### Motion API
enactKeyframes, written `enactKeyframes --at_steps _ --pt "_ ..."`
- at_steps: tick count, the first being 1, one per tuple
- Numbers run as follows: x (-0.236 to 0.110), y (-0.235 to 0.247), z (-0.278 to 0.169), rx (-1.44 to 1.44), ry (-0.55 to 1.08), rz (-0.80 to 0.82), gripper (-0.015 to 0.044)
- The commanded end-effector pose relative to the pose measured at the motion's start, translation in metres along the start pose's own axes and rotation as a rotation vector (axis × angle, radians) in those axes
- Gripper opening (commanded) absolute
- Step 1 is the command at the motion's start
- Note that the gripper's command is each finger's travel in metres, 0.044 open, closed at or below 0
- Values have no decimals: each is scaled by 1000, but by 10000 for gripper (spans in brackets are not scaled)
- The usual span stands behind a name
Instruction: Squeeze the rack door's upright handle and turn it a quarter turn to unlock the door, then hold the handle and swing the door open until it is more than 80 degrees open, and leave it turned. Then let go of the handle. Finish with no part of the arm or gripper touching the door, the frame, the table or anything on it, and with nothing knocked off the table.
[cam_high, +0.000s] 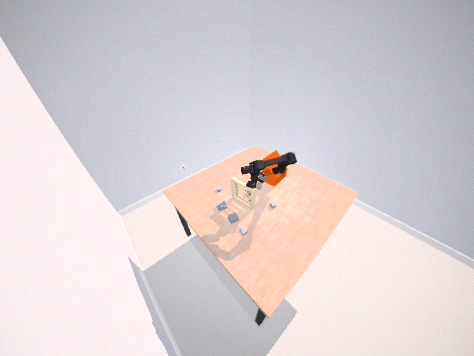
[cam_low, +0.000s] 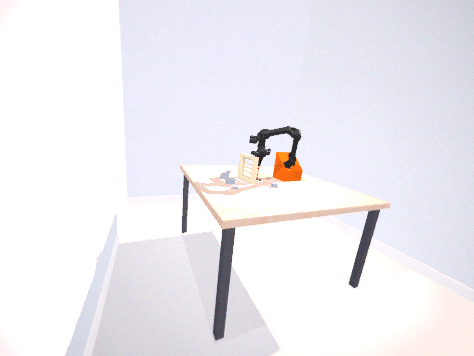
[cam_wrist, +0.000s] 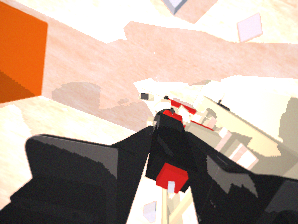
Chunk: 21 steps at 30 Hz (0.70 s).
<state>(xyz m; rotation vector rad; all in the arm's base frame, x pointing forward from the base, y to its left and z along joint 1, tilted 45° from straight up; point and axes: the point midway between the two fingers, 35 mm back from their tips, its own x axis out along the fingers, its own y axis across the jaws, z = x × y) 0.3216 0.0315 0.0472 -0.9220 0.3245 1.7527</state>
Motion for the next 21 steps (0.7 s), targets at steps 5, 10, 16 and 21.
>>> enactKeyframes --at_steps 5,10,16,21 --pt "0 0 0 -85 -1 -1 17" --pt "0 0 0 -85 -1 -1 148" --pt "0 0 0 -85 -1 -1 289" --pt "0 0 0 88 -1 -1 289"
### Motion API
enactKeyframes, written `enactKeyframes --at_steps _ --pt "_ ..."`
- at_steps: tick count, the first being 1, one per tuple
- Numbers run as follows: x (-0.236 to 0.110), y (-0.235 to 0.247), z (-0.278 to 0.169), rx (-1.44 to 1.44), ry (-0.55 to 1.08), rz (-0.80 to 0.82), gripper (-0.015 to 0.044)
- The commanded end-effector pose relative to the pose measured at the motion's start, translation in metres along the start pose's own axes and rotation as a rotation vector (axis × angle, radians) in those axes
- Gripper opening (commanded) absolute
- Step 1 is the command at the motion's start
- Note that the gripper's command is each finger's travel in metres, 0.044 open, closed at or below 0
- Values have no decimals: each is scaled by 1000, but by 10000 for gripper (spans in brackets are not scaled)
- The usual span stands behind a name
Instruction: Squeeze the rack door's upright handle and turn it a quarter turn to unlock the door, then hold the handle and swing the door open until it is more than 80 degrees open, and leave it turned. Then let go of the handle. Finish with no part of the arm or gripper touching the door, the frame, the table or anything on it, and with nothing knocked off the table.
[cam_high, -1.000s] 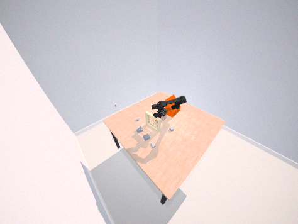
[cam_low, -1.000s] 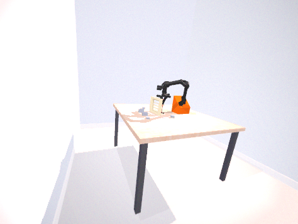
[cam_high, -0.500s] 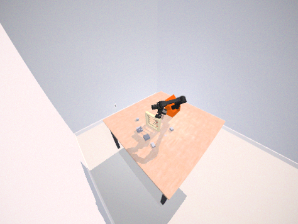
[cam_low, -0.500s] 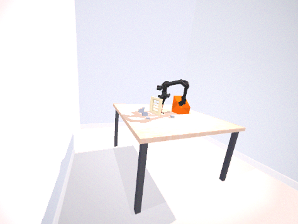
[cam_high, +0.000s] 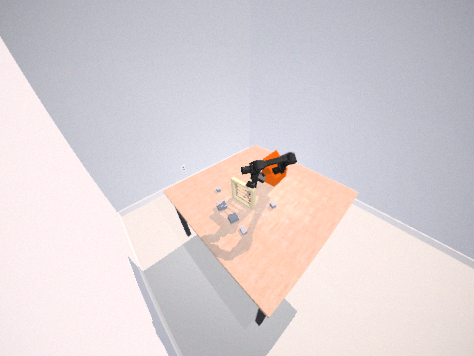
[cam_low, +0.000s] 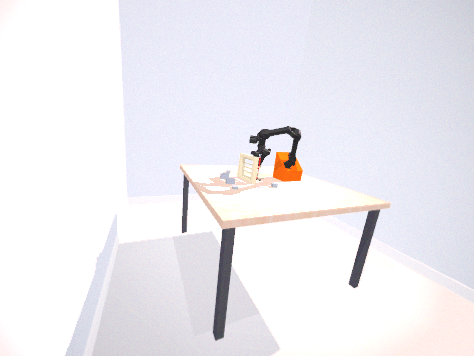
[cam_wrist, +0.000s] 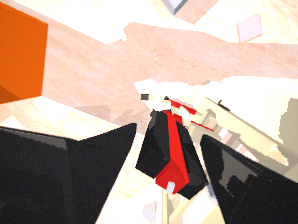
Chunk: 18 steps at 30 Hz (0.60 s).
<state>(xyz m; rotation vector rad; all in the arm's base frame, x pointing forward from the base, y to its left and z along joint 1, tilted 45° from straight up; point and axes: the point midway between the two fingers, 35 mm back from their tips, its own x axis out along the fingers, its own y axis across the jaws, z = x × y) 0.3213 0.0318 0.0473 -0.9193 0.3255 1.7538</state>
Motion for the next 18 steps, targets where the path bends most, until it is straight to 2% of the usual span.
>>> enactKeyframes --at_steps 1,18 --pt "0 0 0 136 0 -2 289" --pt "0 -1 0 978 0 -2 289"
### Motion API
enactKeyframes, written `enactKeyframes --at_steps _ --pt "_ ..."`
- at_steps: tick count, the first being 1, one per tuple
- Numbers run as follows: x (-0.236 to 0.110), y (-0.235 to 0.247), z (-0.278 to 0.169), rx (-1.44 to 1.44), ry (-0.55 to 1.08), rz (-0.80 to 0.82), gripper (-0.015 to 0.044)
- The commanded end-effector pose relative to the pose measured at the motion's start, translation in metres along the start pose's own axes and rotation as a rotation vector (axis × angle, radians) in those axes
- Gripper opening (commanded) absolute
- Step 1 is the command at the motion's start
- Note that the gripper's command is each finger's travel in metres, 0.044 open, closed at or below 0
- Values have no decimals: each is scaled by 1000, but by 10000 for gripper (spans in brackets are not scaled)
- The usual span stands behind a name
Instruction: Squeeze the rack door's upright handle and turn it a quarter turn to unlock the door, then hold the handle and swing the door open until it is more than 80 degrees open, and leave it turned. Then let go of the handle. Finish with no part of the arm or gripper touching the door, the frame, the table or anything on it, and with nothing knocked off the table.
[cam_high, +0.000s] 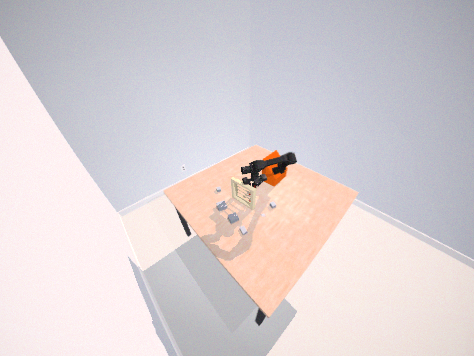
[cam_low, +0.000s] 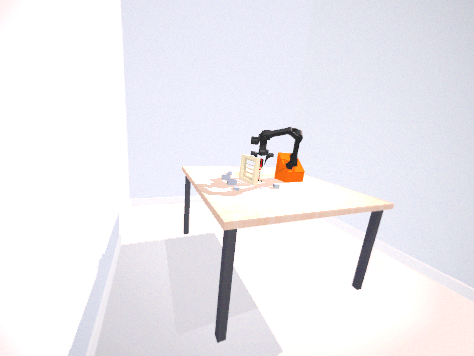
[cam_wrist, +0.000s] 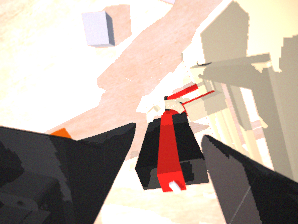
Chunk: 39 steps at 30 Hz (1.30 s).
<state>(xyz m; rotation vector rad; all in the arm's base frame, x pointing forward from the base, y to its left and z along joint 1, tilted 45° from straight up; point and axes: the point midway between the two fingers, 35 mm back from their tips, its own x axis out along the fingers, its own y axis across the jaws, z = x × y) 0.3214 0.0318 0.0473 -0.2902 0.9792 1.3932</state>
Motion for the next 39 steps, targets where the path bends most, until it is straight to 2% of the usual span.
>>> enactKeyframes --at_steps 1,39 --pt "0 0 0 170 -1 -1 289" --pt "0 0 0 2052 -3 0 289"
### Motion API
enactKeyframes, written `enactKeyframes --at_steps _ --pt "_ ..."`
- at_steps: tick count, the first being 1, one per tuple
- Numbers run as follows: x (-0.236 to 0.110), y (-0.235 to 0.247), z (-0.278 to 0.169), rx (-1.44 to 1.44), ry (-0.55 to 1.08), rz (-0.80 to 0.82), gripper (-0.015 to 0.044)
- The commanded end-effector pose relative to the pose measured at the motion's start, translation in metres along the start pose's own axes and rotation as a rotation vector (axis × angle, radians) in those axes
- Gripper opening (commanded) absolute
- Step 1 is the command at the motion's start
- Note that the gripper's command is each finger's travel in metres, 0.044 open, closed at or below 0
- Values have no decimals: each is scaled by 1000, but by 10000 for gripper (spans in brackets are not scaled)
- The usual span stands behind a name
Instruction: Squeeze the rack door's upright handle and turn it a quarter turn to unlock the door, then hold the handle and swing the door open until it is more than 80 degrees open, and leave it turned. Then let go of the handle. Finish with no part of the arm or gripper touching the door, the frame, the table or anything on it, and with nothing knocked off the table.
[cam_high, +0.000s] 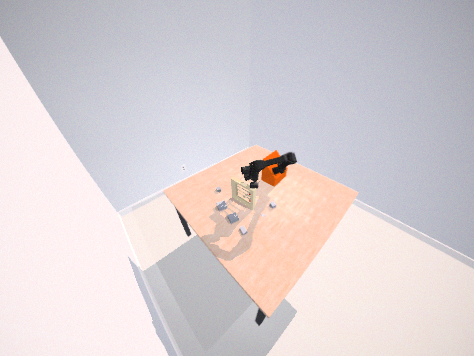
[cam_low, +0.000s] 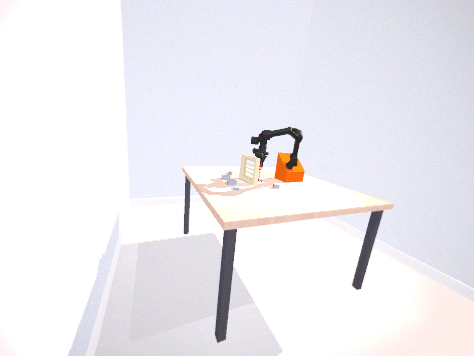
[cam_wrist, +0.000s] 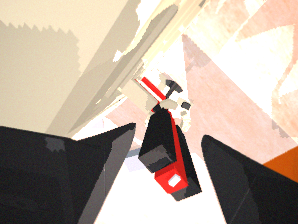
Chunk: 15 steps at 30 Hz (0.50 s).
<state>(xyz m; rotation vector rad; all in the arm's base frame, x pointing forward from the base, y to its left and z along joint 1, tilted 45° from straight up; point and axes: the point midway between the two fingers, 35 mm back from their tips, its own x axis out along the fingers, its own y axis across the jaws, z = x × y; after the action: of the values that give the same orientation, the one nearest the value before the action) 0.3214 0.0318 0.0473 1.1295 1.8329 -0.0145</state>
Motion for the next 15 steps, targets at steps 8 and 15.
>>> enactKeyframes --at_steps 8,15 --pt "0 0 0 516 -1 2 289" --pt "0 0 0 788 0 2 289"
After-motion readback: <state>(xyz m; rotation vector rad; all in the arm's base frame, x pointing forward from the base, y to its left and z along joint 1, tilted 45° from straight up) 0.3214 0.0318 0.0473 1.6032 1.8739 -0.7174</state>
